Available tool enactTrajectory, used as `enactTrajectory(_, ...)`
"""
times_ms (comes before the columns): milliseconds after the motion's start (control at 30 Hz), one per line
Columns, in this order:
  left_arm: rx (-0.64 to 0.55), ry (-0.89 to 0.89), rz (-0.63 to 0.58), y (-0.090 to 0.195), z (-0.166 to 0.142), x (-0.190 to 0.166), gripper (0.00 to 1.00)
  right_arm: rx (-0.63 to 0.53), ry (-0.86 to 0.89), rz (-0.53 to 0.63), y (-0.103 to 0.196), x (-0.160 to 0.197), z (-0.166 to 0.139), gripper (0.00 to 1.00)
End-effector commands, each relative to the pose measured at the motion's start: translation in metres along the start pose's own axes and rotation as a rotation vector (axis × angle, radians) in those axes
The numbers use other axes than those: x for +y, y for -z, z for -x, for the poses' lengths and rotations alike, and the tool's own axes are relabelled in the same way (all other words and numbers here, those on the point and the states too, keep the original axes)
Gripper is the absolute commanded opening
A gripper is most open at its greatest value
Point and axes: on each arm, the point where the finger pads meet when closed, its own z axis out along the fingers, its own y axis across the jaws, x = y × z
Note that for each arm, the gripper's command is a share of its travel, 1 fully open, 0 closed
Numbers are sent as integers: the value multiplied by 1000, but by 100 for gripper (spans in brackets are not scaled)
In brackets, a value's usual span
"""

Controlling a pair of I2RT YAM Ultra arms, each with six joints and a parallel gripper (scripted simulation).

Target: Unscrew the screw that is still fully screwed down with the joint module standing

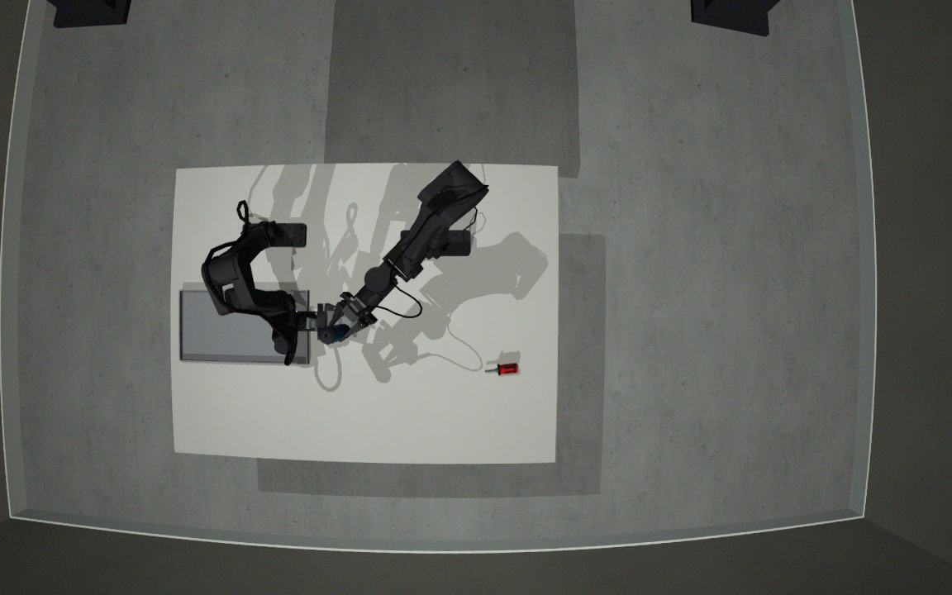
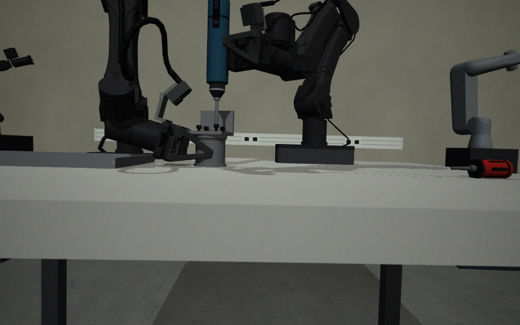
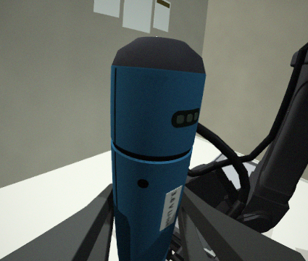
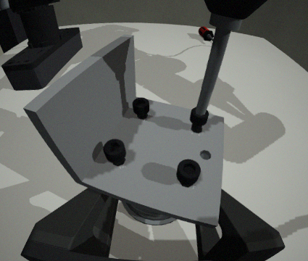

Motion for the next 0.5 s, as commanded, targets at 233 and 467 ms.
enactTrajectory(233, -139, 14, 1, -9, 47, 2, 42, -14, 19, 20, -2, 4, 7, 59)
enactTrajectory(467, -143, 14, 1, -9, 48, 3, 42, -14, 19, 20, -2, 4, 7, 59)
